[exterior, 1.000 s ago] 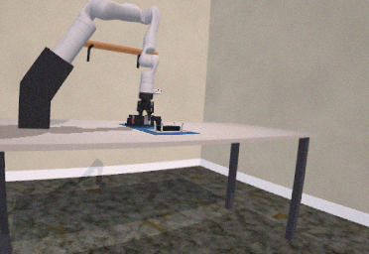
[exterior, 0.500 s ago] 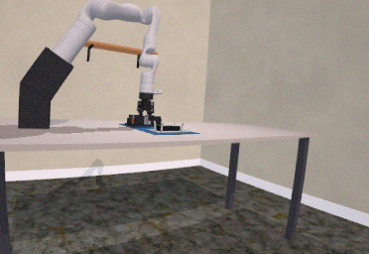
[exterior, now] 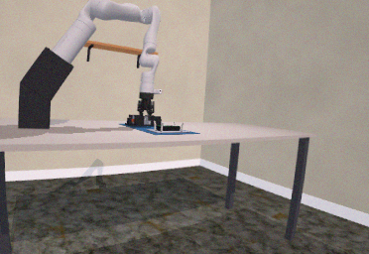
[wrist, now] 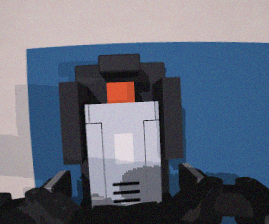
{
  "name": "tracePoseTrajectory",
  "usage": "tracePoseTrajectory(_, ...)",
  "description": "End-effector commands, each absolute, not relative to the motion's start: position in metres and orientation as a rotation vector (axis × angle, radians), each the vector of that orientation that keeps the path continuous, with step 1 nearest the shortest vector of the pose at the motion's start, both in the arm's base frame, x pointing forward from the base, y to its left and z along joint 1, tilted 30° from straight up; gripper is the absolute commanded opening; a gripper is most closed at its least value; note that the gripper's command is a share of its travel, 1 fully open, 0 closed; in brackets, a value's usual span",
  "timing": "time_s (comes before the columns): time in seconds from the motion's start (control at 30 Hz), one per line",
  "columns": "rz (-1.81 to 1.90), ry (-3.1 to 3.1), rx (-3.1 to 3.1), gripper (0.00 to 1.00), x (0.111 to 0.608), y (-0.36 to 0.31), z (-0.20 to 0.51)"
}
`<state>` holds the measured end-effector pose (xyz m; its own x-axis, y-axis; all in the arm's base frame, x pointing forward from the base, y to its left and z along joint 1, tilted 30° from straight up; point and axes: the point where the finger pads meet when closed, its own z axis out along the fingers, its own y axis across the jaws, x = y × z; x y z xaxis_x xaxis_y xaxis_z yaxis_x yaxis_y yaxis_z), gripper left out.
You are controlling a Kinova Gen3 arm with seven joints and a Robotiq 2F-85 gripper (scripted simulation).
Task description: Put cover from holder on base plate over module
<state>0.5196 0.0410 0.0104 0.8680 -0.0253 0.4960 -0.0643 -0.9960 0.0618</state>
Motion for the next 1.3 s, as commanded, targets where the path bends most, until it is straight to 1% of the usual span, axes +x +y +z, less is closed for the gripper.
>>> tracePoseTrajectory(0.0, 0.791, -0.074, 2.961, 1.00, 0.5218, 0.0399, 0.0125)
tracePoseTrajectory(0.03, 0.787, -0.071, 2.962, 0.70, 0.5198, 0.0412, 0.0110)
tracePoseTrajectory(1.13, 0.787, -0.071, 2.962, 0.70, 0.5198, 0.0412, 0.0110)
tracePoseTrajectory(1.17, 0.787, -0.071, 2.962, 0.00, 0.5198, 0.0412, 0.0110)
tracePoseTrajectory(1.27, 0.787, -0.071, 2.962, 0.00, 0.5198, 0.0412, 0.0110)
